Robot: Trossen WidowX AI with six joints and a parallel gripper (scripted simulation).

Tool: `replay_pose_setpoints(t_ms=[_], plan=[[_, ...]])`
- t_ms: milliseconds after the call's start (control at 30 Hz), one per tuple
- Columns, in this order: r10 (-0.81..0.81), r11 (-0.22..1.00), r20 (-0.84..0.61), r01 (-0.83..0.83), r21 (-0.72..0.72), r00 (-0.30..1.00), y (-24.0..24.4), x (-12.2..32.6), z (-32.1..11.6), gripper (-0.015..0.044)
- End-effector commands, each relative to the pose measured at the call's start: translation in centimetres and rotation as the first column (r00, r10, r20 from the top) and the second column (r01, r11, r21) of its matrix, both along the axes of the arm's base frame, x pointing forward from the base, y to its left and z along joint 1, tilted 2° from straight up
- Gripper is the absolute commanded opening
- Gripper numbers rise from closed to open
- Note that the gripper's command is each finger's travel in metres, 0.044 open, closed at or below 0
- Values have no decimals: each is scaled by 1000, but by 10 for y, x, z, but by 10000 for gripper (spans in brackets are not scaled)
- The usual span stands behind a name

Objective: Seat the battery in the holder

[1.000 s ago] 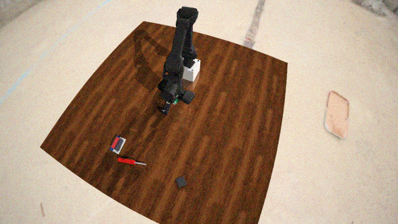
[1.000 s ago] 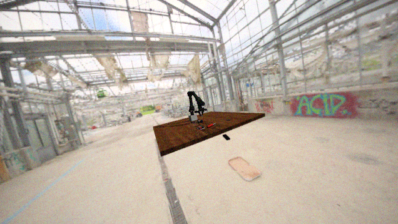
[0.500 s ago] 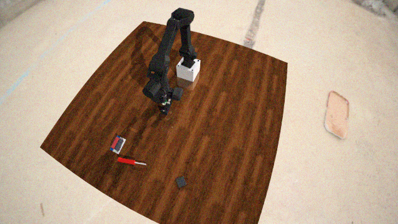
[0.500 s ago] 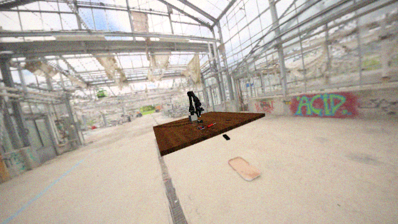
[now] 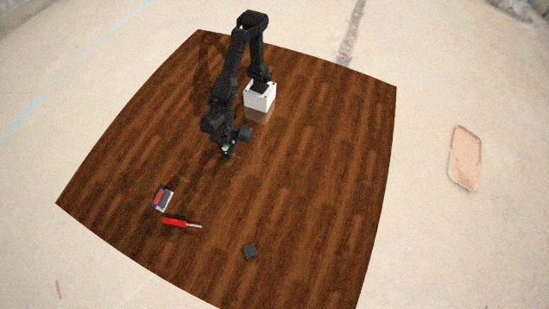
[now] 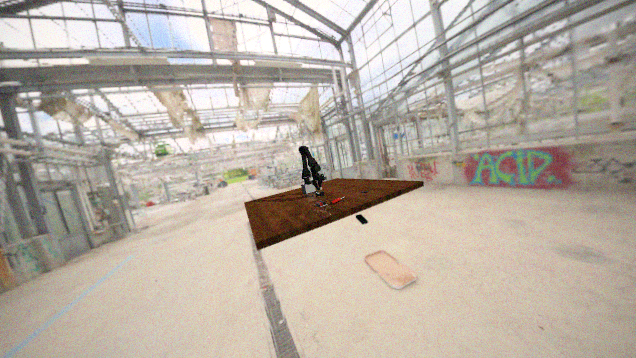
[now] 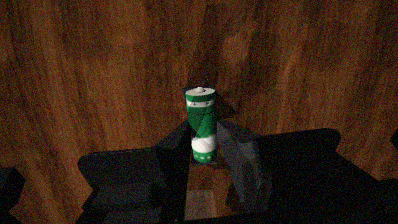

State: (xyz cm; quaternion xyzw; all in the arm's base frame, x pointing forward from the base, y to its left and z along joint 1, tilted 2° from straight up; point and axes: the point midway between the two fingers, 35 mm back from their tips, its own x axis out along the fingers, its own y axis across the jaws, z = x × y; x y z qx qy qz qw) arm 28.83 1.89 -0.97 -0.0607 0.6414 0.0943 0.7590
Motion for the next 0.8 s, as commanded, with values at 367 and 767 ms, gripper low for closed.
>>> replay_pose_setpoints(t_ms=[367,767], plan=[[-6,1000,112,4,25,994,1,-2,-15,78],[-12,999,187,4,42,982,1,-3,-23,78]])
